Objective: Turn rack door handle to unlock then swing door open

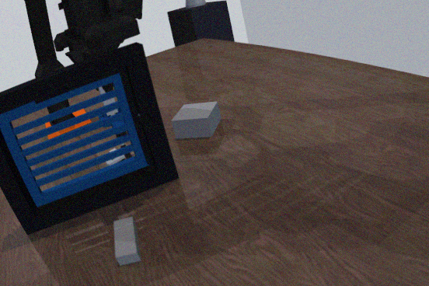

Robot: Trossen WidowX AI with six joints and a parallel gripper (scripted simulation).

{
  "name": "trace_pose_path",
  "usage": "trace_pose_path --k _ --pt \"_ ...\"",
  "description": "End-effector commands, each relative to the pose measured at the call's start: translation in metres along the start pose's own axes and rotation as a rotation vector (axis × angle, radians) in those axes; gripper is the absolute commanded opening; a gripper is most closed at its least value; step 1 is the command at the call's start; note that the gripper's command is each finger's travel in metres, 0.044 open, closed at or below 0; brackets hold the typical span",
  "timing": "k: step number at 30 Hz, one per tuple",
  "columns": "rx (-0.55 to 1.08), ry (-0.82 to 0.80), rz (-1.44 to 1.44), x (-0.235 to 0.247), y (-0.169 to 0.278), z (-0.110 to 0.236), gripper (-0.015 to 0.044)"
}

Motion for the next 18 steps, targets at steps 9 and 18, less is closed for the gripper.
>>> trace_pose_path --k 9,18 --pt "0.001 0.0 0.025 -0.0004 -0.0007 -0.0003 0.0262" --pt "0.0 0.0 -0.247 -0.0004 -0.0007 -0.0003 0.0297"
Point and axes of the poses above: the point midway between the two fingers, 35 mm back from their tips, its own z axis back along the fingers, its own x axis across the jaws, y = z × x, the point moved 3 cm from there along z, back along the fingers, and after that the axes turned 12 degrees about z, right-handed, at the moved point
